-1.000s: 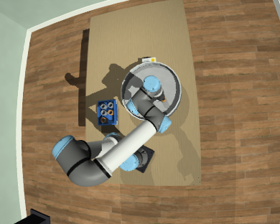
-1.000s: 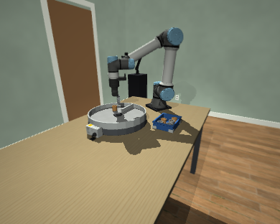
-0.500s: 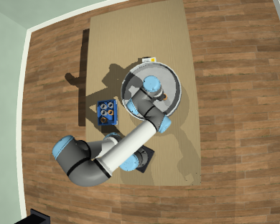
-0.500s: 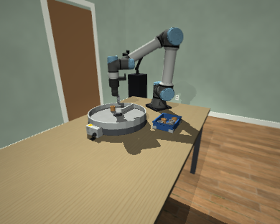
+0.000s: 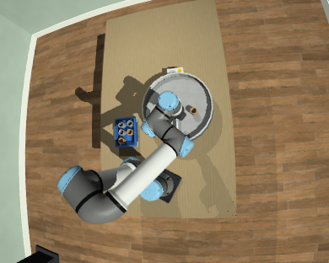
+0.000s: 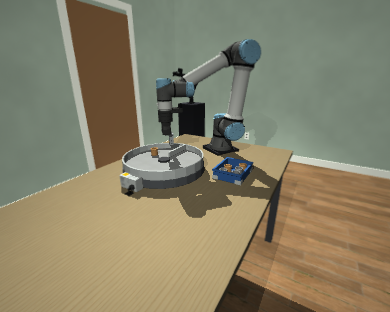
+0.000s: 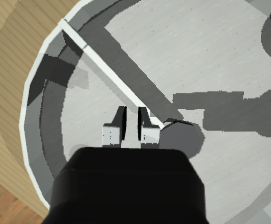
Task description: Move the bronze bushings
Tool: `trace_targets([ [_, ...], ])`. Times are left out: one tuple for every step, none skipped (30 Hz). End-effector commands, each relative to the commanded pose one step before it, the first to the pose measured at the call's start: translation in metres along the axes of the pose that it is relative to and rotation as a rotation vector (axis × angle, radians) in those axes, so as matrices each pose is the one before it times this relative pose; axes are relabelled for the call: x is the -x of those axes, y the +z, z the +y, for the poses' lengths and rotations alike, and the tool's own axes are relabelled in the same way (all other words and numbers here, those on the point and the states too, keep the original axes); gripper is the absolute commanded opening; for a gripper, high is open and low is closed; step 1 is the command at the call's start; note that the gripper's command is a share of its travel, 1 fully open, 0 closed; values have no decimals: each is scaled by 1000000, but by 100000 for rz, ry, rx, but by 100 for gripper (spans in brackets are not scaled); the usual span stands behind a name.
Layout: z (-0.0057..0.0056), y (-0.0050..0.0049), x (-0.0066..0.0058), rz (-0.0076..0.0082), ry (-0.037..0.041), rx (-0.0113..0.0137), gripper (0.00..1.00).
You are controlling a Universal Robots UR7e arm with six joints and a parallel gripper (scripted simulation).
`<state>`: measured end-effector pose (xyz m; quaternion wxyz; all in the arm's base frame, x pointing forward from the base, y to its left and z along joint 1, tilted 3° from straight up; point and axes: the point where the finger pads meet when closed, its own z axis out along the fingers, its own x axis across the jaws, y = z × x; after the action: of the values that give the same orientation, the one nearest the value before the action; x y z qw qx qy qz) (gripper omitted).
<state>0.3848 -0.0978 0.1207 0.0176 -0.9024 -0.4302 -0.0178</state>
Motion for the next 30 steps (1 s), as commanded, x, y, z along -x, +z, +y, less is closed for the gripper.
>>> trace_targets([
  [-35317, -1542, -30655, -63, 59, 251, 36],
  [-8374, -80, -7093, -2, 2, 3, 36],
  [-8337, -44, -7340, -3, 0, 1, 36],
  [-8935, -10, -7424, 0, 0, 0, 36],
  [-9506, 30, -7428, 3, 0, -1, 36],
  [0, 0, 0, 0, 0, 0, 36],
  [0, 0, 0, 0, 0, 0, 36],
  [-9446, 37, -7501, 1, 0, -1, 36],
  [-8741, -13, -7717, -4, 0, 1, 36],
  [-9171, -3, -7607, -1, 0, 0, 36],
  [-9558, 7, -7431, 3, 0, -1, 36],
  [-9163, 15, -7314, 1, 0, -1, 36],
  [-7186, 7, -6365, -4, 0, 1, 36],
  [-7638, 2, -6436, -2, 0, 0, 36],
  [-7862, -3, -6274, 2, 0, 0, 36],
  [-7940, -5, -6182, 3, 0, -1, 36],
  [-7769, 2, -6383, -1, 0, 0, 36],
  [-7562, 9, -6621, -4, 0, 1, 36],
  [-7741, 2, -6420, -1, 0, 0, 36],
  [-7923, -5, -6221, 3, 0, -1, 36],
  [-7812, -10, -6078, 3, 0, -1, 36],
  [-7128, -6, -6108, -3, 0, 1, 36],
  [0, 0, 0, 0, 0, 0, 36],
  [0, 0, 0, 0, 0, 0, 36],
  [-6795, 0, -5894, -4, 0, 1, 36],
  [-6650, 2, -5502, -1, 0, 0, 36],
  [-6451, 4, -5101, 2, 0, -1, 36],
  [-6183, 4, -4708, 4, 0, -1, 36],
  [-5679, -6, -4482, 2, 0, -1, 36],
  [-4937, -23, -4456, -4, 0, 1, 36],
])
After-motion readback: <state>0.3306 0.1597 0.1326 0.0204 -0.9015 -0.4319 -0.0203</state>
